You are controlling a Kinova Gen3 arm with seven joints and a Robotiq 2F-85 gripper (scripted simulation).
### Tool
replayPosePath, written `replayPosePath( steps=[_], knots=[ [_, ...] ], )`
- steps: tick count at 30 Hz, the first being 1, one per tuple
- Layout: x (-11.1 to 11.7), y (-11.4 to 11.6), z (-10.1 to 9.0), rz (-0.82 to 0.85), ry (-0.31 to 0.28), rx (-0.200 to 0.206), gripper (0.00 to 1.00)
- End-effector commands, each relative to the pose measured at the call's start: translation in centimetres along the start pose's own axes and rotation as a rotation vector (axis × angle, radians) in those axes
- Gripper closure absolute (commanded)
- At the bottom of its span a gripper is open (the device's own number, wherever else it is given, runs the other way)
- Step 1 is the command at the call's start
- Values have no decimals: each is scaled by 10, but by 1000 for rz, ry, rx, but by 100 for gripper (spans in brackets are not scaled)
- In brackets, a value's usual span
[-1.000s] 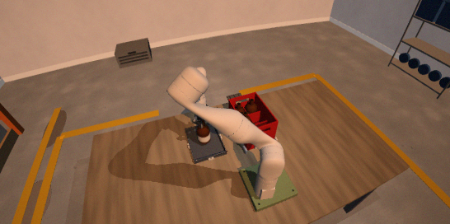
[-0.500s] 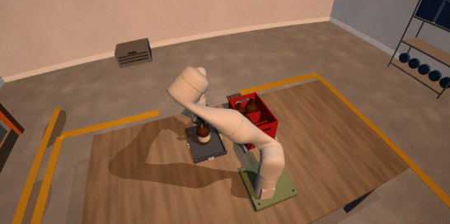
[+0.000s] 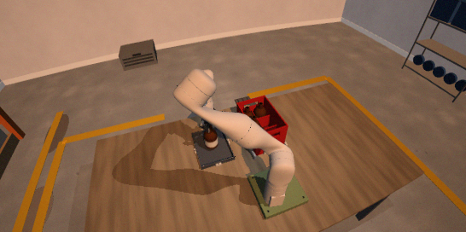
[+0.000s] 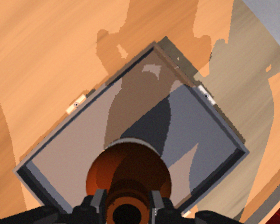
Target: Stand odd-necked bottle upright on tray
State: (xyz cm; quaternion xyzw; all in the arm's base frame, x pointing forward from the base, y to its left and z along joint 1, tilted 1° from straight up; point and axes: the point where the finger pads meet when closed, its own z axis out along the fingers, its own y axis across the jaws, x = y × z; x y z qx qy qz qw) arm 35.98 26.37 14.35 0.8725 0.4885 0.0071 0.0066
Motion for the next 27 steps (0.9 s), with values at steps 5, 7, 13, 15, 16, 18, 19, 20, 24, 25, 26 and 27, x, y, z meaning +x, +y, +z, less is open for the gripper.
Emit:
replayPosePath(
  steps=[5, 7, 13, 15, 16, 18, 19, 20, 24, 25, 26, 27],
  knots=[
    [0, 0, 0, 0, 1, 0, 100],
    [0, 0, 1, 0, 1, 0, 100],
    [0, 0, 3, 0, 1, 0, 100],
    [0, 0, 3, 0, 1, 0, 100],
    [0, 0, 3, 0, 1, 0, 100],
    [0, 0, 4, 0, 1, 0, 100],
    [0, 0, 5, 0, 1, 0, 100],
    [0, 0, 5, 0, 1, 0, 100],
    [0, 0, 7, 0, 1, 0, 100],
    [0, 0, 7, 0, 1, 0, 100],
    [0, 0, 8, 0, 1, 0, 100],
    [0, 0, 8, 0, 1, 0, 100]
  ],
)
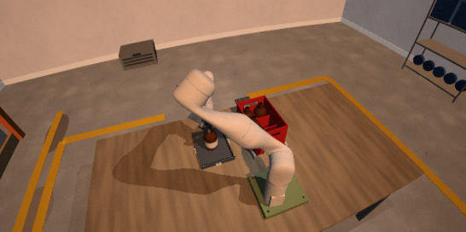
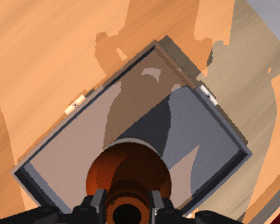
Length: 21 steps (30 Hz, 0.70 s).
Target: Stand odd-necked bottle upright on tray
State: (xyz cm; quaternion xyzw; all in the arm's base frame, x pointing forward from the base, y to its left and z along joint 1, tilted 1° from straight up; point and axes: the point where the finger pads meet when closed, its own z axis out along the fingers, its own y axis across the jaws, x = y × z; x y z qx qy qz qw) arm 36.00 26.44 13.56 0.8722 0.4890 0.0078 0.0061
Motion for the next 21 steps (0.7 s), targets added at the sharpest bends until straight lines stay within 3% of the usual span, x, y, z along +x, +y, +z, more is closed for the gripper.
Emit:
replayPosePath(
  steps=[1, 21],
  knots=[
    [0, 1, 1, 1, 0, 0, 100],
    [0, 1, 8, 1, 0, 0, 100]
  ],
)
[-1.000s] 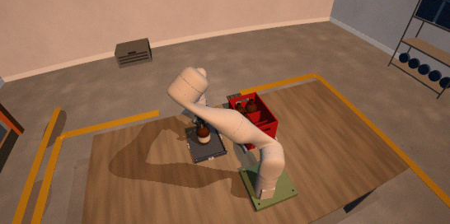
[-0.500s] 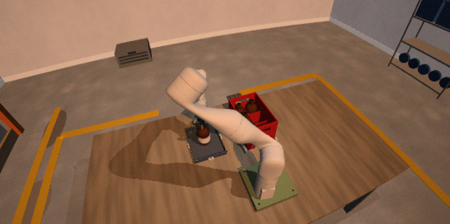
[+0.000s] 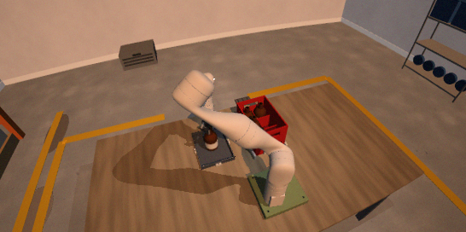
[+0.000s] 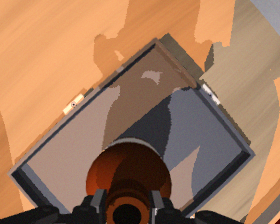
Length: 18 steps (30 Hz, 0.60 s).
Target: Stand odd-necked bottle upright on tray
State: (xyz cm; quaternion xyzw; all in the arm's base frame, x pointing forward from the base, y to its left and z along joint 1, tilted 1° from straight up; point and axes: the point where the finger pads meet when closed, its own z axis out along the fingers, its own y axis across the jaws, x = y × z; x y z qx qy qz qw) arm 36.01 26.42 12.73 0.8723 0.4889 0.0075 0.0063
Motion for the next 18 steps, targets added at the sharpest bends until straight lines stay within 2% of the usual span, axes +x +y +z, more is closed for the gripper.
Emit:
replayPosePath(
  steps=[1, 18],
  knots=[
    [0, 0, 0, 1, 0, 0, 100],
    [0, 0, 2, 1, 0, 0, 100]
  ],
)
